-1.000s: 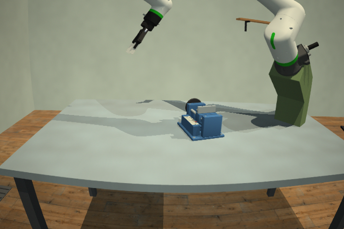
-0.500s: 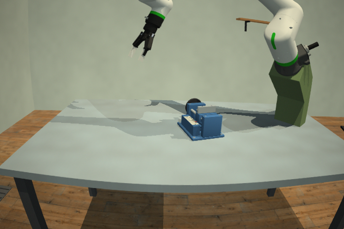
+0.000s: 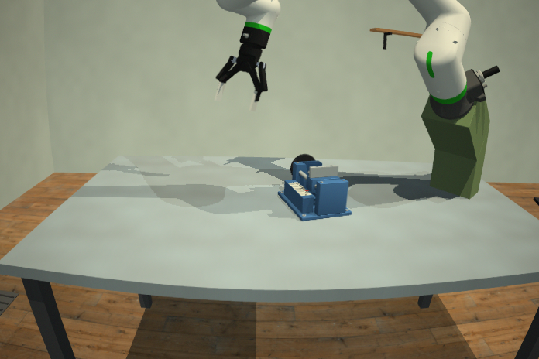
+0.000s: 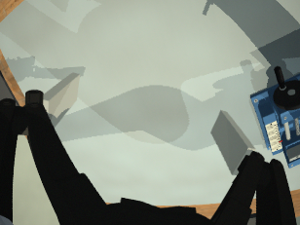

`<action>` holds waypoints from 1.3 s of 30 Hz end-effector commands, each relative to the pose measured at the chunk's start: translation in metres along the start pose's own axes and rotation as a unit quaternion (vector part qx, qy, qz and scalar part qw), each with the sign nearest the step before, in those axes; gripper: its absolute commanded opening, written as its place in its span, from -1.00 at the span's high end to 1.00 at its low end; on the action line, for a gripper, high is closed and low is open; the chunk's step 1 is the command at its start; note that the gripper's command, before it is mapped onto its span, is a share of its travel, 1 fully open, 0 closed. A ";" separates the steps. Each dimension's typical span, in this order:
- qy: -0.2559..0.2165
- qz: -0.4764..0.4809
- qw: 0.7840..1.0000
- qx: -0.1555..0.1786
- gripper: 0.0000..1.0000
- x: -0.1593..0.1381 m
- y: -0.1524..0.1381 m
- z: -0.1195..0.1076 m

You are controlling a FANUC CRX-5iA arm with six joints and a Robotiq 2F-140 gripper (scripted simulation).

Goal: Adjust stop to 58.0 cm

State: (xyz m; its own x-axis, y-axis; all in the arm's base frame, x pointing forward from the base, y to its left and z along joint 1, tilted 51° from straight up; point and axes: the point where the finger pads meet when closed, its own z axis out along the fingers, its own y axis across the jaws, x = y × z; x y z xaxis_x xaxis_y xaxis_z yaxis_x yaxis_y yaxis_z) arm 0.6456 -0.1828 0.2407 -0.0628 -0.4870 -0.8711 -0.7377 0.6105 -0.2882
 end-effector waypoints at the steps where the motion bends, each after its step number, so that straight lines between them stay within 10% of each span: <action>1: 0.026 -0.089 0.996 -0.003 -1.00 0.000 0.045 0.003; 24: 0.078 -0.406 0.903 -0.115 -1.00 0.028 0.223 -0.007; 39: 0.078 -0.414 0.899 -0.118 -1.00 0.029 0.228 -0.008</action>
State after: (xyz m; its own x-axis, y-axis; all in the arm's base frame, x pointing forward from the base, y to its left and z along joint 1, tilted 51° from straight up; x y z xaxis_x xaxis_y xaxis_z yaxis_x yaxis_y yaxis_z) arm 0.4707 -0.0625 0.1528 0.4933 -0.8066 -0.3256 -0.6966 -0.1421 -0.7032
